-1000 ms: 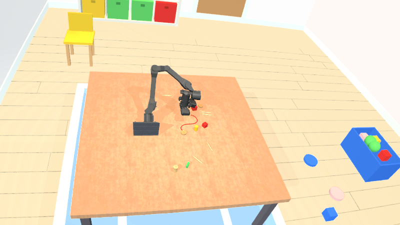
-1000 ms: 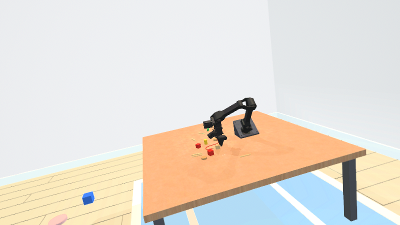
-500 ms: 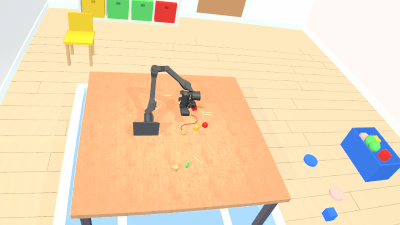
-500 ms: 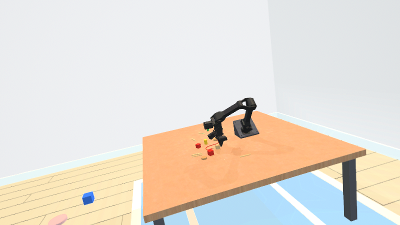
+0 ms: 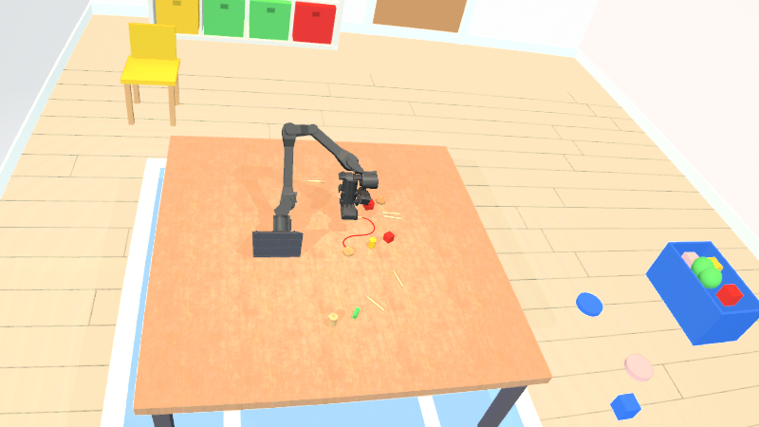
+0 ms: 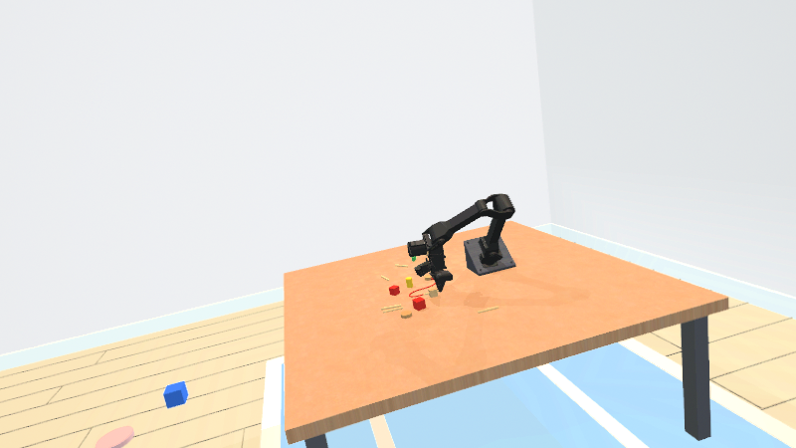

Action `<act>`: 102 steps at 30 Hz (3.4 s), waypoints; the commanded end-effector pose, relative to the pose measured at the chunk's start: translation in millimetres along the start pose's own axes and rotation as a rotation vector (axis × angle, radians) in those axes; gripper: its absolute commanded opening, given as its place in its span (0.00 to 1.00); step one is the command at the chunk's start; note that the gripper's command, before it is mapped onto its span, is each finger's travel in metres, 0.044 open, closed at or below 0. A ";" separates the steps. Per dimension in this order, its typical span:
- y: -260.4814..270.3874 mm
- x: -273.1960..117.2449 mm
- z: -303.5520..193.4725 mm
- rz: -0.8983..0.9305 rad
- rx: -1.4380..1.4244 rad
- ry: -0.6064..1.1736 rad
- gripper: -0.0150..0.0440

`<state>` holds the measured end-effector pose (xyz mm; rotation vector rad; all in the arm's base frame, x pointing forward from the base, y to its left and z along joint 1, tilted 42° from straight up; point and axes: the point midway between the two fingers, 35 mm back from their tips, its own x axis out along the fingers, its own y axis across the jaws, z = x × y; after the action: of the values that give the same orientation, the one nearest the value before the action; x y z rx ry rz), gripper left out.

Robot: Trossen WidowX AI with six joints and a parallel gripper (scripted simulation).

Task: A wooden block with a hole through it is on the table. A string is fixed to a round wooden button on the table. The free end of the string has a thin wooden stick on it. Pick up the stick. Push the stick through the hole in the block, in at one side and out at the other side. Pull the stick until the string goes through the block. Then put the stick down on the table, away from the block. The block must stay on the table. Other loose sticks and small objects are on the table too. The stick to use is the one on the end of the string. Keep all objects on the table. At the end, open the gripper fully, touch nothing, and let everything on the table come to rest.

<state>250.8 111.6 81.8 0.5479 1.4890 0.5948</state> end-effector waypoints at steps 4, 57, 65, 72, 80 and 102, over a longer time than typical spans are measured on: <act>0.2 -0.3 -4.3 0.000 0.009 -0.010 0.25; 0.5 -3.3 -66.6 0.000 0.011 -0.006 0.25; 2.7 -3.9 -75.7 0.000 0.011 -0.006 0.25; 4.0 -4.1 -83.2 0.001 0.013 -0.006 0.25; 4.1 -4.3 -91.4 0.001 0.025 -0.006 0.25; 4.7 3.6 -104.2 0.003 0.021 -0.003 0.52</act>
<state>146.3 115.0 80.5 0.5680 1.4932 0.5808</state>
